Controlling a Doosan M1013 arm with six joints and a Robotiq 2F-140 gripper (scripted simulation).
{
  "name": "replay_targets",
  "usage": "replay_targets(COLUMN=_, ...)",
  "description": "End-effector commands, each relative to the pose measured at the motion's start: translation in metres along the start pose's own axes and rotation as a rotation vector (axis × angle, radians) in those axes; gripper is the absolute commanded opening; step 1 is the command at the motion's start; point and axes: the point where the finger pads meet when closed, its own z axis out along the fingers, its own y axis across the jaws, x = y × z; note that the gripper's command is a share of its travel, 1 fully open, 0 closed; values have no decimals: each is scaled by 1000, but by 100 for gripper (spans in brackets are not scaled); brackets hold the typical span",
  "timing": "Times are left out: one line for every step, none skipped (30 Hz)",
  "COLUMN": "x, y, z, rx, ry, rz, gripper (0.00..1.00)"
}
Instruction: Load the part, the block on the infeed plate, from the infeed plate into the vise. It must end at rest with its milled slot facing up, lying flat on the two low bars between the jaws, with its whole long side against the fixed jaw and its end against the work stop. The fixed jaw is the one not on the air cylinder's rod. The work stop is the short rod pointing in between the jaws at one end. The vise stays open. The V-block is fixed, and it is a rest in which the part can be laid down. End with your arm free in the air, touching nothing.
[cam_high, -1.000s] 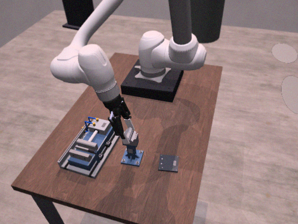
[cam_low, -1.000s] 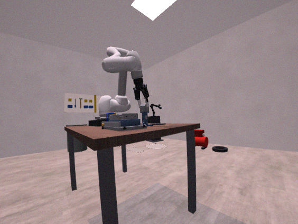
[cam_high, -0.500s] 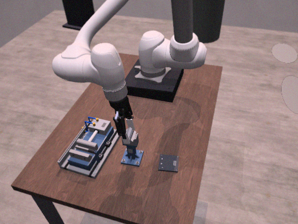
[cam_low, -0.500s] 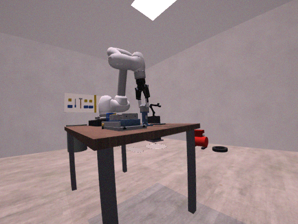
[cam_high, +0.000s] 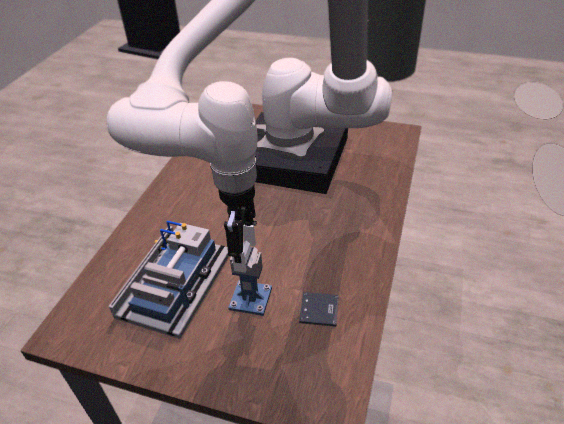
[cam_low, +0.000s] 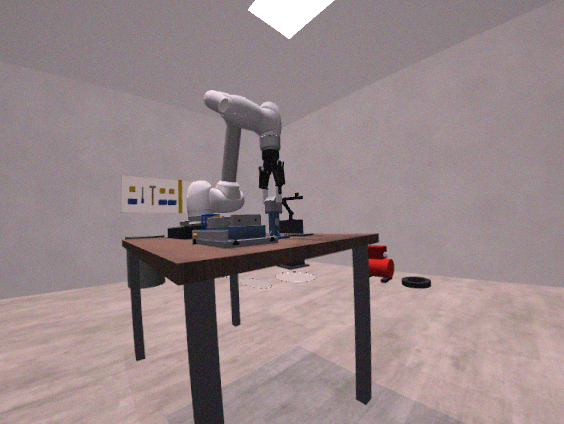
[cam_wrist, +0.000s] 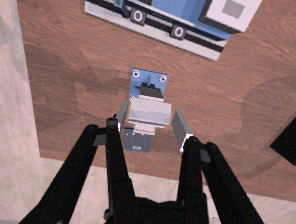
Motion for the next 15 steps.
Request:
replay_targets(x=-1, y=-3, z=-3, rx=9, ry=49, rz=-1, gripper=51)
replay_targets(x=-2, y=-3, z=-3, rx=9, ry=59, rz=-1, gripper=51)
replay_targets(x=-2, y=-3, z=-3, rx=9, ry=69, rz=-1, gripper=51)
replay_targets(x=-2, y=-3, z=-3, rx=9, ry=79, rz=-1, gripper=51)
replay_targets(x=-2, y=-3, z=-3, rx=9, ry=89, rz=-1, gripper=51)
replay_targets(x=-3, y=-3, z=-3, rx=9, ry=99, rz=-1, gripper=51)
replay_targets(x=-3, y=-3, z=-3, rx=9, ry=109, rz=-1, gripper=51)
replay_targets(x=-3, y=-3, z=-3, rx=9, ry=119, rz=0, gripper=51)
replay_targets(x=-3, y=-3, z=-3, rx=9, ry=129, rz=0, gripper=51)
replay_targets(x=-4, y=-3, z=-3, rx=9, ry=139, rz=0, gripper=51)
replay_targets(x=-4, y=-3, z=-3, rx=9, ry=149, rz=0, gripper=51)
replay_targets(x=-4, y=-3, z=-3, rx=9, ry=149, rz=0, gripper=51)
replay_targets(x=-4, y=-3, z=-3, rx=9, ry=149, rz=0, gripper=51)
replay_targets(x=-4, y=-3, z=-3, rx=9, ry=159, rz=0, gripper=51)
replay_targets(x=-4, y=-3, z=-3, rx=9, ry=169, rz=0, gripper=51)
